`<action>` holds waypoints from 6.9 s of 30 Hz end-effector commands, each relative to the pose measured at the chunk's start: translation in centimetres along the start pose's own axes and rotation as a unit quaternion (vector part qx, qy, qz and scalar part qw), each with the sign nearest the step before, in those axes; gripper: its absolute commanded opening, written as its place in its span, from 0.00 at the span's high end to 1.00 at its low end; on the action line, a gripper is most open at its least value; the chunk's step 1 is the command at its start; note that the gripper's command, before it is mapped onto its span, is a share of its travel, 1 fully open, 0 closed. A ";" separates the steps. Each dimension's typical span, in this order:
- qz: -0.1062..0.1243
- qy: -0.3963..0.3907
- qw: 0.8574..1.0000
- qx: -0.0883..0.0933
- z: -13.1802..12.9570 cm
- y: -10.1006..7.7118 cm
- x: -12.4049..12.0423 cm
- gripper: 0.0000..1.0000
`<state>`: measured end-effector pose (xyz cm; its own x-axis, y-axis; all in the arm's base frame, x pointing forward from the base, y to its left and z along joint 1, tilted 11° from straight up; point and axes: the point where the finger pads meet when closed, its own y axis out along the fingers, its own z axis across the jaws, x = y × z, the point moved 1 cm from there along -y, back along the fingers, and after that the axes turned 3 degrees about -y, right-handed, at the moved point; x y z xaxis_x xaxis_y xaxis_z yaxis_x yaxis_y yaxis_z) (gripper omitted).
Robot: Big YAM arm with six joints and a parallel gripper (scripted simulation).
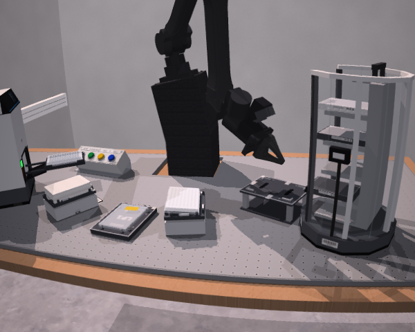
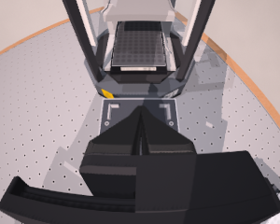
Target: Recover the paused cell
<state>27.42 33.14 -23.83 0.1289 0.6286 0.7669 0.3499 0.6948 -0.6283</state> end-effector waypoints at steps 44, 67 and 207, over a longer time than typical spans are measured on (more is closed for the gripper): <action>-0.012 -0.003 1.000 0.002 0.2 8.3 1.6 1.00; -0.016 -0.004 1.000 -0.002 -0.1 8.9 2.3 1.00; -0.024 -0.006 1.000 0.000 -0.1 12.5 5.0 1.00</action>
<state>31.14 41.76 -30.48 0.1428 0.6450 0.7507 0.3372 0.6814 -0.6496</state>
